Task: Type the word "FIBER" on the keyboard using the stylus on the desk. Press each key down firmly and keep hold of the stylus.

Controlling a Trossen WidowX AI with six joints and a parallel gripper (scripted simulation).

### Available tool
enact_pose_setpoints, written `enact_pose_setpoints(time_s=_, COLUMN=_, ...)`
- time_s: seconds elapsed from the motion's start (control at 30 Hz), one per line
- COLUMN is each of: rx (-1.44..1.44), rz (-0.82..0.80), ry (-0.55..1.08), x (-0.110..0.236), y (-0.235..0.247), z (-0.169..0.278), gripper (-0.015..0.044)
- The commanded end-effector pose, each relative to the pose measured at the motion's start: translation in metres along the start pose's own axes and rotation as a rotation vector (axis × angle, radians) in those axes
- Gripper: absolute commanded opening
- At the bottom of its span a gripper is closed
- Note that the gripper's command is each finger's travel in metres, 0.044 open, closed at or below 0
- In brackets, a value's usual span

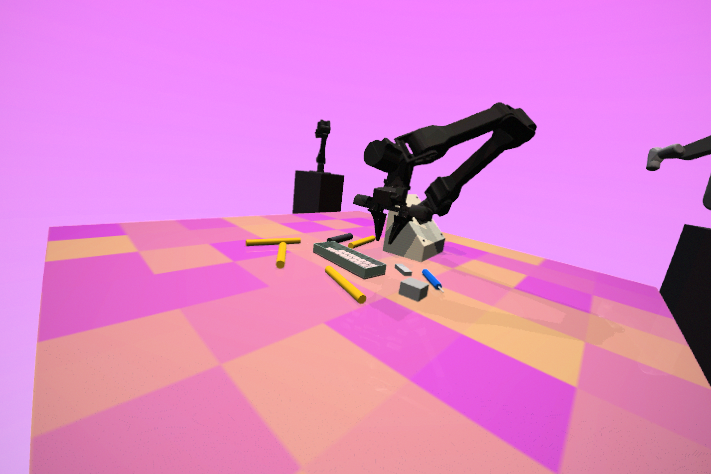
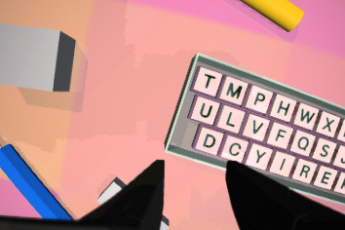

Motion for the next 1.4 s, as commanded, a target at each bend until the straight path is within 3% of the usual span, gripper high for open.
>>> enact_pose_setpoints(time_s=0.0, rx=0.203, rz=-0.044, ry=-0.132, x=-0.005, y=0.037, z=0.007, gripper=0.015)
enact_pose_setpoints(time_s=0.3, rx=0.614, rz=-0.225, ry=-0.338, x=-0.013, y=0.101, z=0.046, gripper=0.015)
enact_pose_setpoints(time_s=1.37, rx=0.62, rz=-0.228, ry=-0.341, x=-0.032, y=0.1, z=0.054, gripper=0.015)
Point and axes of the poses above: the point midway between the two fingers, 35 mm back from their tips, its own x axis back along the fingers, its own y axis across the jaws, z = x × y, the point moved 7 cm from there along x, back along the fingers, and after that the axes turned 5 degrees about x, right-handed, at the moved point
